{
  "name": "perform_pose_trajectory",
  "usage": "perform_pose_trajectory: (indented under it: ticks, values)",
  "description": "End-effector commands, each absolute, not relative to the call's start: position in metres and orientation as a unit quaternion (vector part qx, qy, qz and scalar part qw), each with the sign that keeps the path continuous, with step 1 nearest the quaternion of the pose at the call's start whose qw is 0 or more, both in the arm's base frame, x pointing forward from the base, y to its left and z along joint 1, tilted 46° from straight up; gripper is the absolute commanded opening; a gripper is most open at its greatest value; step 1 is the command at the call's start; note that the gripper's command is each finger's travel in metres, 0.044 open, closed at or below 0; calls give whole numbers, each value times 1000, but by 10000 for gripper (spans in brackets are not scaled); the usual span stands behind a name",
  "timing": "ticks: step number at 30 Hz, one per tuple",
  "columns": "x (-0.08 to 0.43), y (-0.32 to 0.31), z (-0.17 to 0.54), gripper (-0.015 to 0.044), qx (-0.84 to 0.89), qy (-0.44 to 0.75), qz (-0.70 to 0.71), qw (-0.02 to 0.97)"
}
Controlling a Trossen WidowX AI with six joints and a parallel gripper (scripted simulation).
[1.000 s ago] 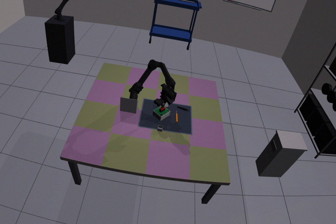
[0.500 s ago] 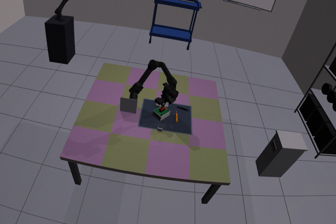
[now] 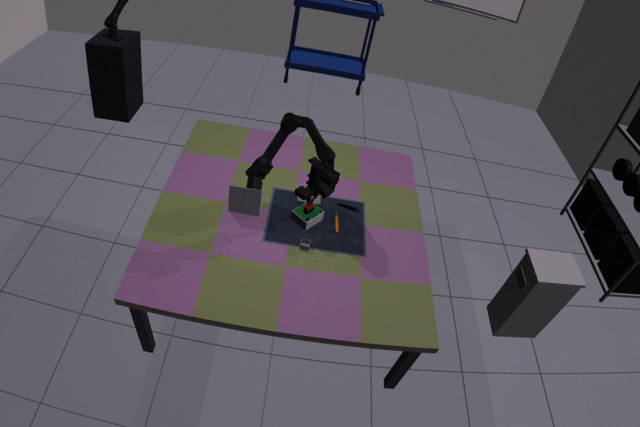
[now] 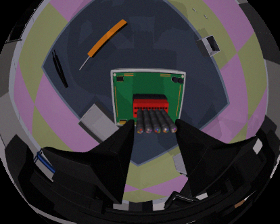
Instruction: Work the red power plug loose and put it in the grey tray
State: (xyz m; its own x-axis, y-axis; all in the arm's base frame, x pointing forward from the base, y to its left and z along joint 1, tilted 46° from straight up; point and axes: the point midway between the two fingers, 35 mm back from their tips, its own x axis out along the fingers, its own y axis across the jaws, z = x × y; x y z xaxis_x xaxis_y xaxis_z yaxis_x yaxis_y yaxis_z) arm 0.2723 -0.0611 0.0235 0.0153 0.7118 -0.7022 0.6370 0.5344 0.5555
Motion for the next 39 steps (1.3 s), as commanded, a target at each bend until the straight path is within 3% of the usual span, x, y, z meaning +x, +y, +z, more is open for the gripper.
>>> perform_pose_trajectory:
  ticks: [1, 19, 29, 39]
  values:
    - [273, -59, 23, 249, 482, 701, 37, 524]
    - [273, -46, 10, 249, 482, 701, 37, 524]
    - [273, -46, 10, 0, 482, 701, 37, 524]
    - [273, -46, 10, 0, 482, 701, 37, 524]
